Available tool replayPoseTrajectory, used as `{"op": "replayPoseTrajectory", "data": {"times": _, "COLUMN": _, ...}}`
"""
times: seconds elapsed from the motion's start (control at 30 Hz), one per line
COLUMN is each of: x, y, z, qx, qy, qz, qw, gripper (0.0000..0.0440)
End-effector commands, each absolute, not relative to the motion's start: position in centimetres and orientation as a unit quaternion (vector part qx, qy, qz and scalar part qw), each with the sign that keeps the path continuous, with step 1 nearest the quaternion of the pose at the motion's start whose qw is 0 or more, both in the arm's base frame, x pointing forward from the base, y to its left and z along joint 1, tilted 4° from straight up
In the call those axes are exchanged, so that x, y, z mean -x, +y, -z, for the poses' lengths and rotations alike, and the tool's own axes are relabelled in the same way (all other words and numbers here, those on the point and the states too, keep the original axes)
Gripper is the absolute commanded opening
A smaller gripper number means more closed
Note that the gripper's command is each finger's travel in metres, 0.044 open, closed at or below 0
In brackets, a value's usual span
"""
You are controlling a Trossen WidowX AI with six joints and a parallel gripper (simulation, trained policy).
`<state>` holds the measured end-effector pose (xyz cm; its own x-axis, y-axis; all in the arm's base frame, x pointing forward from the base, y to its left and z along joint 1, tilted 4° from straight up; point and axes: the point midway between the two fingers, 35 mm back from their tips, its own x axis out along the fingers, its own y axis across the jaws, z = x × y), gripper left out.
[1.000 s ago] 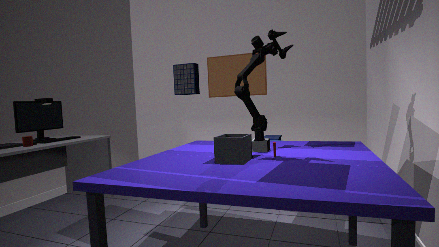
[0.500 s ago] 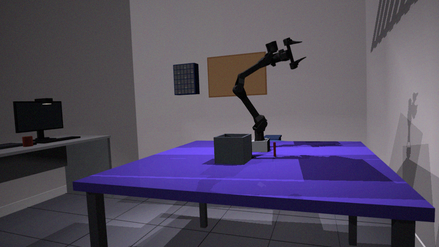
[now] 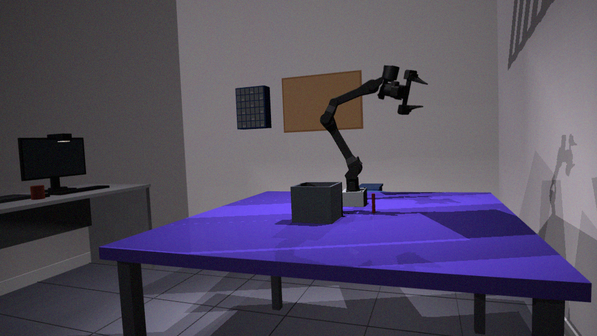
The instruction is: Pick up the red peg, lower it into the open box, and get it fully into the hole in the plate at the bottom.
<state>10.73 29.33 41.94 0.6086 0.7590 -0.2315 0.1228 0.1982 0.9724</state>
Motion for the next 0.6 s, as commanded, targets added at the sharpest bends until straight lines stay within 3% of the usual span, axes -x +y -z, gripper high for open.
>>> {"op": "replayPoseTrajectory", "data": {"times": 0.0, "x": -12.9, "y": 29.1, "z": -38.9, "qx": -0.565, "qy": 0.387, "qz": -0.184, "qw": 0.705, "gripper": 0.0440}}
{"op": "replayPoseTrajectory", "data": {"times": 0.57, "x": -20.6, "y": 22.2, "z": -26.5, "qx": -0.480, "qy": 0.459, "qz": 0.092, "qw": 0.742, "gripper": 0.0440}}
